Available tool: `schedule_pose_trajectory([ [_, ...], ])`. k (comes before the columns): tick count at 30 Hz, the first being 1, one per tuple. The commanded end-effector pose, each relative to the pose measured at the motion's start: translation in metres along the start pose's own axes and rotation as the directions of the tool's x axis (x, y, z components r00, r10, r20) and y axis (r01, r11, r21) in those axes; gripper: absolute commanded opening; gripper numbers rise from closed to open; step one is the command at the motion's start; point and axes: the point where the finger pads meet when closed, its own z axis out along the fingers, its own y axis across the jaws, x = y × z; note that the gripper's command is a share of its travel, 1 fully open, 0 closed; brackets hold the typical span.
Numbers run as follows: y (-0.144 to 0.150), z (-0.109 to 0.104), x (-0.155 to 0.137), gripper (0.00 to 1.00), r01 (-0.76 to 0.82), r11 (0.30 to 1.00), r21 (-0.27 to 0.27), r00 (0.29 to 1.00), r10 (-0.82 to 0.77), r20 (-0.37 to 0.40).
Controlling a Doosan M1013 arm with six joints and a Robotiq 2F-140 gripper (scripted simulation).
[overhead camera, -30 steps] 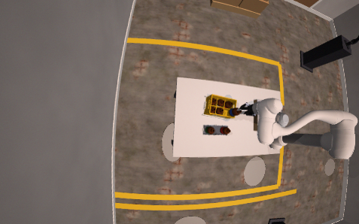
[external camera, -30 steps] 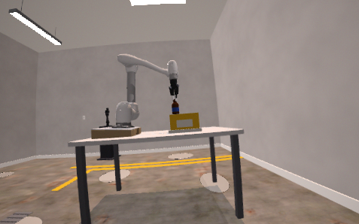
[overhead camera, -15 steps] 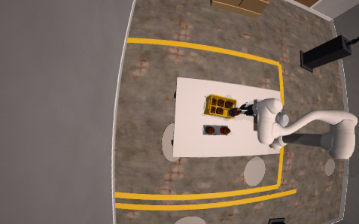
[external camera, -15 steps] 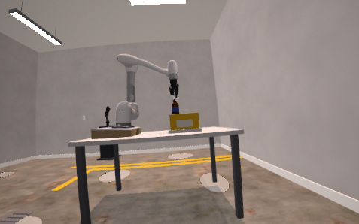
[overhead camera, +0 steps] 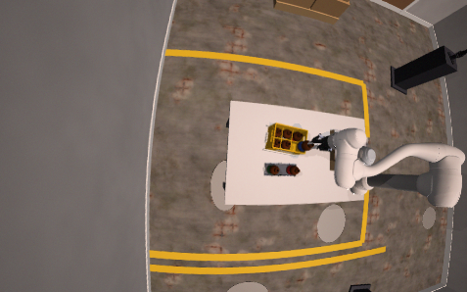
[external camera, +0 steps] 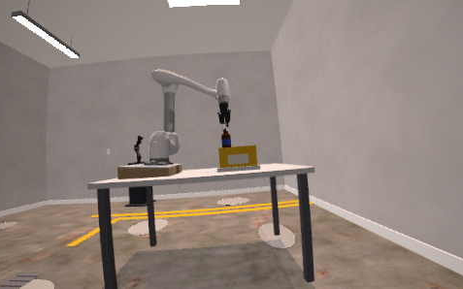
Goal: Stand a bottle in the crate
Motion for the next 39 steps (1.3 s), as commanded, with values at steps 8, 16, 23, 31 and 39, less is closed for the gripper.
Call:
schedule_pose_trajectory([
  [8, 0.000, 0.011, 0.000, 0.00, 0.000, 1.000, 0.000, 1.000, 0.000, 0.000],
  [16, 0.000, 0.019, 0.000, 0.00, 0.000, 1.000, 0.000, 1.000, 0.000, 0.000],
  [23, 0.000, 0.026, 0.000, 0.00, 0.000, 1.000, 0.000, 1.000, 0.000, 0.000],
  [31, 0.000, 0.031, 0.000, 0.00, 0.000, 1.000, 0.000, 1.000, 0.000, 0.000],
  [39, 0.000, 0.034, 0.000, 0.00, 0.000, 1.000, 0.000, 1.000, 0.000, 0.000],
])
